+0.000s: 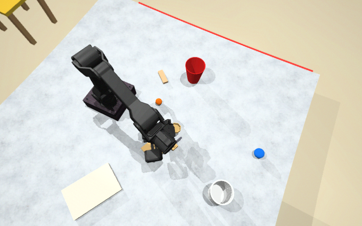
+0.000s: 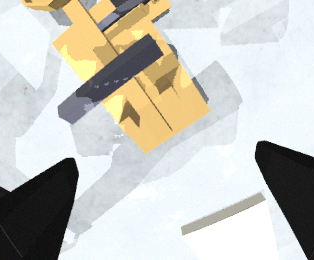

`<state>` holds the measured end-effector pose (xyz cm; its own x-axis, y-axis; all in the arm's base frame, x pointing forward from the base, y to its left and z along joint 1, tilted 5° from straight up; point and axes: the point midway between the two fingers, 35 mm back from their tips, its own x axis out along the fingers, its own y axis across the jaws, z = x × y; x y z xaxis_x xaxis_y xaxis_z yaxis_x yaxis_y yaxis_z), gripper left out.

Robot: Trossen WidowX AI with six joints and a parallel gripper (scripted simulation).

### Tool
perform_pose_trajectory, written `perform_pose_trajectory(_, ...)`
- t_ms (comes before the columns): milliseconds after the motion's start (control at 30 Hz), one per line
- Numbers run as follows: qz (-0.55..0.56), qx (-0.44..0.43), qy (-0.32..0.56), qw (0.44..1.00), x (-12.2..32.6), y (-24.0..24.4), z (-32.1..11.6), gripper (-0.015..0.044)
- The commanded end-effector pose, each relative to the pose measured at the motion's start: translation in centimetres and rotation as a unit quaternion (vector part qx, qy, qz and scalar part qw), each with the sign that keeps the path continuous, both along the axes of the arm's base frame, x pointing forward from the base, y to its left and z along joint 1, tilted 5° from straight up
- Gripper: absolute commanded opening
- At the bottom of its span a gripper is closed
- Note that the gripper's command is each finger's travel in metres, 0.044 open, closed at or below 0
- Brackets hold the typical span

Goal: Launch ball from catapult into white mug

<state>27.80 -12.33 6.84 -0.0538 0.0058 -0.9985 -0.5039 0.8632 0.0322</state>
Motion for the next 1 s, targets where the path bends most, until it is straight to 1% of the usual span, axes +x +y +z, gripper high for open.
perform_pose_trajectory(0,-0.058,-0.003,0.000,0.998,-0.05,0.02,0.11,0.0440)
perform_pose_trajectory(233,-0.178,-0.009,0.000,0.984,-0.08,0.03,0.18,0.0440)
perform_pose_trajectory(467,-0.295,-0.015,0.001,0.955,-0.12,0.04,0.25,0.0440)
perform_pose_trajectory(700,-0.408,-0.021,0.001,0.913,-0.15,0.06,0.32,0.0440)
perform_pose_trajectory(967,-0.530,-0.028,0.002,0.848,-0.19,0.07,0.40,0.0440)
